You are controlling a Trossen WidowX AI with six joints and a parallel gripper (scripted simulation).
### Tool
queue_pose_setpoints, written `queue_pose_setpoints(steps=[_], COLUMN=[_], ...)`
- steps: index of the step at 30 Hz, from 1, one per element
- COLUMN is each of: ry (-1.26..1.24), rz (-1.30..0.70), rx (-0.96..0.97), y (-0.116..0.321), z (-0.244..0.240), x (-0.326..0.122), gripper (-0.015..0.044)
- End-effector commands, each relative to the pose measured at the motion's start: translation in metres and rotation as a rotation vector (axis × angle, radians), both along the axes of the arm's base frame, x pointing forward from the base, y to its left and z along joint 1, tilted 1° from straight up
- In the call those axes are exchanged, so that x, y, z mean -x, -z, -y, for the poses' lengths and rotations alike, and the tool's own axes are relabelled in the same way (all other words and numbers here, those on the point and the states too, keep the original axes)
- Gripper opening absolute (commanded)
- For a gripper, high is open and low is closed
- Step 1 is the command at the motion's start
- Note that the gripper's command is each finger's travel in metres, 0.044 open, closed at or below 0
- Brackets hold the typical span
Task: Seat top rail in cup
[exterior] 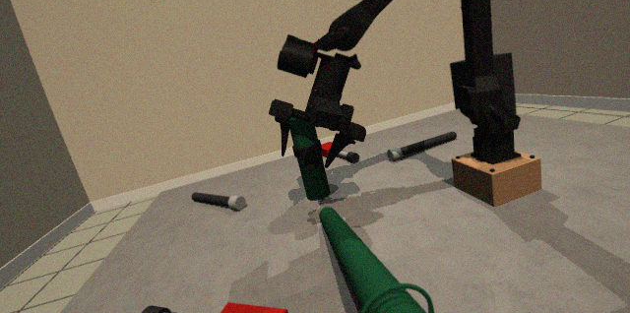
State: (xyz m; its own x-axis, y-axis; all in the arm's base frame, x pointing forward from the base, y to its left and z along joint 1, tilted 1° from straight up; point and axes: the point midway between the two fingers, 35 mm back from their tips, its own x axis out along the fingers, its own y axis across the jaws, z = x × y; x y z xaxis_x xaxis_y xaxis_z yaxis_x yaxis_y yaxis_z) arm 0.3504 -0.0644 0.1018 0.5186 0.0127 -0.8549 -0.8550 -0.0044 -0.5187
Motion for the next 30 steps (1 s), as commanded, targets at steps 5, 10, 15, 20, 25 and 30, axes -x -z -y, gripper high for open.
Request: queue_pose_setpoints(steps=[5, 10, 15, 20, 25, 30], ry=[0.23, 0.561, 0.894, 1.067, 1.196, 1.196], rz=[-0.009, -0.029, -0.058, -0.076, -0.091, -0.091], rx=[-0.158, -0.383, -0.604, -0.715, -0.796, -0.796], y=[-0.018, -0.045, -0.072, -0.085, -0.096, -0.096], z=[-0.024, -0.057, -0.09, -0.106, -0.118, -0.118], x=[-0.002, -0.001, 0.008, 0.014, 0.02, 0.02], gripper=[0.044, 0.044, 0.044, 0.044, 0.044, 0.044])
